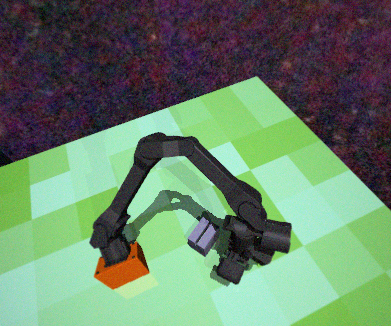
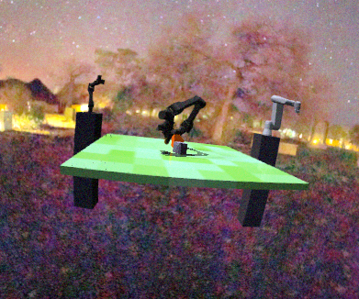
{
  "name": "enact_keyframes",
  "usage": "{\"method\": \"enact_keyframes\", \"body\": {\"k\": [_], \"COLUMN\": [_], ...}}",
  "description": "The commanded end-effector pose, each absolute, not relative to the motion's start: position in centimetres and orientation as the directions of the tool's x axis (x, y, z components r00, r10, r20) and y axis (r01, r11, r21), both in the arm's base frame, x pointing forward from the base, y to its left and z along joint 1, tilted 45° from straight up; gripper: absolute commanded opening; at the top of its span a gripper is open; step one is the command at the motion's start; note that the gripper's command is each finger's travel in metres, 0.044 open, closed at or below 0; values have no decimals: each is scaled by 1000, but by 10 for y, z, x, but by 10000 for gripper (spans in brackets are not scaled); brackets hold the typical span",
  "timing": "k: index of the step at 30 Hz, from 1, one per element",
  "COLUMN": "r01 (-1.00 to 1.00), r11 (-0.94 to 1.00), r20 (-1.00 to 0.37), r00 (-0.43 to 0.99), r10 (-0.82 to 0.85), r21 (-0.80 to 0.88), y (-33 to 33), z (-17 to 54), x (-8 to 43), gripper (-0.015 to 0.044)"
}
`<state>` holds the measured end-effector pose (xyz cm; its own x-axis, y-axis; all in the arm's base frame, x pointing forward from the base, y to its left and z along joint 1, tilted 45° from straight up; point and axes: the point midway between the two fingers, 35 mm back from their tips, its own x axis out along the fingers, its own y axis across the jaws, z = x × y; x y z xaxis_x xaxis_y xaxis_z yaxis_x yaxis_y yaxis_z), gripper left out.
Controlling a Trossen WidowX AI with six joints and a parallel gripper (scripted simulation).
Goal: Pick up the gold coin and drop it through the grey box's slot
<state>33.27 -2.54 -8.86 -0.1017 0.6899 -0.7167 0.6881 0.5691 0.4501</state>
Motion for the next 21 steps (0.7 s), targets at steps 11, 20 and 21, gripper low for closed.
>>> {"method": "enact_keyframes", "body": {"k": [11, 20, 21], "r01": [683, 476, 445], "r11": [574, 669, 678], "r20": [-719, -719, -719], "r00": [-103, -103, -103], "r10": [687, 687, 687], "r21": [451, 571, 585], "y": [-49, -49, -49], "z": [-63, -62, -62], "x": [334, 334, 334], "gripper": [0, 0, 0]}}
